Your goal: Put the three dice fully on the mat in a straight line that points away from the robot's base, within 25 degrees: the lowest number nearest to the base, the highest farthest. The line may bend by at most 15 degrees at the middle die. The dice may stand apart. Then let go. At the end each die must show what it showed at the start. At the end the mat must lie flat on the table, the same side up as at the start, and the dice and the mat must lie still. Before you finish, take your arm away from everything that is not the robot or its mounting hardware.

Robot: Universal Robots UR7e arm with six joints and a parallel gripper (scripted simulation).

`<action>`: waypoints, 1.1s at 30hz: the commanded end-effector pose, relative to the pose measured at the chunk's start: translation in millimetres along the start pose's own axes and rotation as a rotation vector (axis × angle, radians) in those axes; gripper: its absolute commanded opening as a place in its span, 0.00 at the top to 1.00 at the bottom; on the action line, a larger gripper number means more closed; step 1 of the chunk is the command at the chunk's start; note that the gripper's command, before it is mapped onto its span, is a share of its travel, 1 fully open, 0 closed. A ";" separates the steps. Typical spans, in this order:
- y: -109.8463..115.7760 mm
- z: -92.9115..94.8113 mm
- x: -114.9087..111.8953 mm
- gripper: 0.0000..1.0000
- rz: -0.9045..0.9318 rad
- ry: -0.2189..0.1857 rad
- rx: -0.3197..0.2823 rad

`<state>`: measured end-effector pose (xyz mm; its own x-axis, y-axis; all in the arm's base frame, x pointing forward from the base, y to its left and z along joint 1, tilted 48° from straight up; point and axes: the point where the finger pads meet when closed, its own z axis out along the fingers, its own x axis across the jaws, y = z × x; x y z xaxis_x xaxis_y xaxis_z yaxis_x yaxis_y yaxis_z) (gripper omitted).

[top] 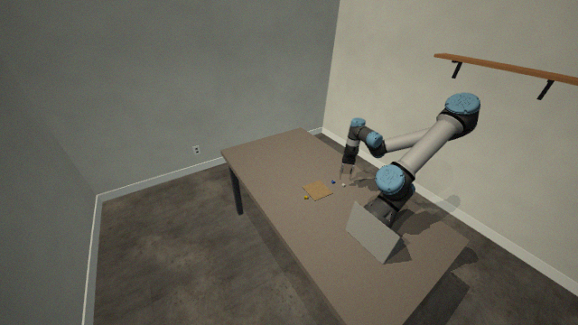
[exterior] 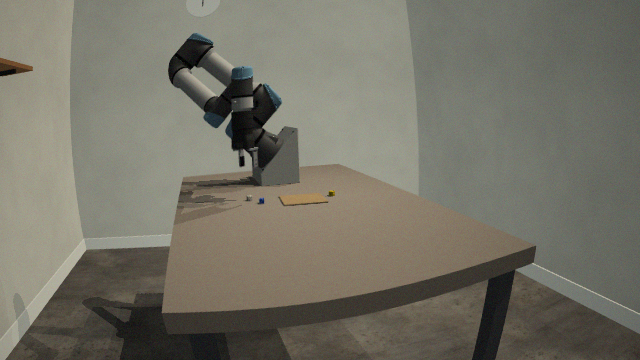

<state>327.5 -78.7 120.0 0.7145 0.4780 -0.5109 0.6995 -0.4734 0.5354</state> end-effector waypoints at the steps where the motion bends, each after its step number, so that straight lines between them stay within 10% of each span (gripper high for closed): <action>1: 0.2 11.6 0.0 0.00 0.000 0.000 -0.001; 33: 0.3 85.3 -0.2 0.00 0.000 0.000 -0.001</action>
<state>328.4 -140.6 63.8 0.7142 0.4779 -0.5114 0.6999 -0.4737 0.5346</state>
